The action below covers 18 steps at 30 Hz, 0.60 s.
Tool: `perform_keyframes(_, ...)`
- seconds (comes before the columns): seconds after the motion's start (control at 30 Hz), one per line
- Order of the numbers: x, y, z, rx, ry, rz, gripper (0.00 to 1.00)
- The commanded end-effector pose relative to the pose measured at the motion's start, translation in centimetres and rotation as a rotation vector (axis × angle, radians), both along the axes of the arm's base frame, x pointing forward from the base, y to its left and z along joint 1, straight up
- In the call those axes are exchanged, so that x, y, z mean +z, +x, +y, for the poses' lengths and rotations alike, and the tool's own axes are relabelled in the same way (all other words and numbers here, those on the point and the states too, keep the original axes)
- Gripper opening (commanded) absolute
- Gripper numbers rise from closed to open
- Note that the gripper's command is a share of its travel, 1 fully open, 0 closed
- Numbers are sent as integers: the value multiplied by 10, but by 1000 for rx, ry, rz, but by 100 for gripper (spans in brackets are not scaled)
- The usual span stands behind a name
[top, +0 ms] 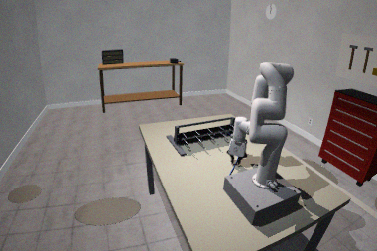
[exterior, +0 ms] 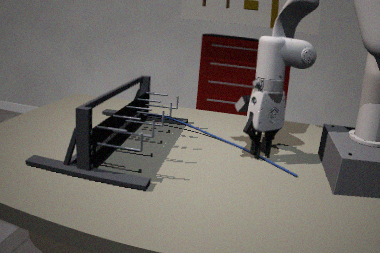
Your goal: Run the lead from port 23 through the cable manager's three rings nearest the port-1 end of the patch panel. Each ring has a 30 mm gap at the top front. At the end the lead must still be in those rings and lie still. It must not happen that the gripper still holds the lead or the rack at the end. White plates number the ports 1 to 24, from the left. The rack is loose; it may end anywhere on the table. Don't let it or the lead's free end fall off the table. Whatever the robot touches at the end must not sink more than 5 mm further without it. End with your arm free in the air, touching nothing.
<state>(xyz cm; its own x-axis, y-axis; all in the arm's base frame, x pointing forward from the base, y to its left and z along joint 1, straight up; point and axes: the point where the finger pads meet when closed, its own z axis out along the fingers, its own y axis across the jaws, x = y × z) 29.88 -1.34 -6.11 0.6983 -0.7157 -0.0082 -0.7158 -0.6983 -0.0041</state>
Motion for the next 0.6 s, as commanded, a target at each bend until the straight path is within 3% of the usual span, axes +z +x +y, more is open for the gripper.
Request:
perform_keyframes(0.0, 1, 1, 0, 0, 0, -3, 33)
perform_keyframes(0.57, -1, 1, 0, 0, 0, -3, 33)
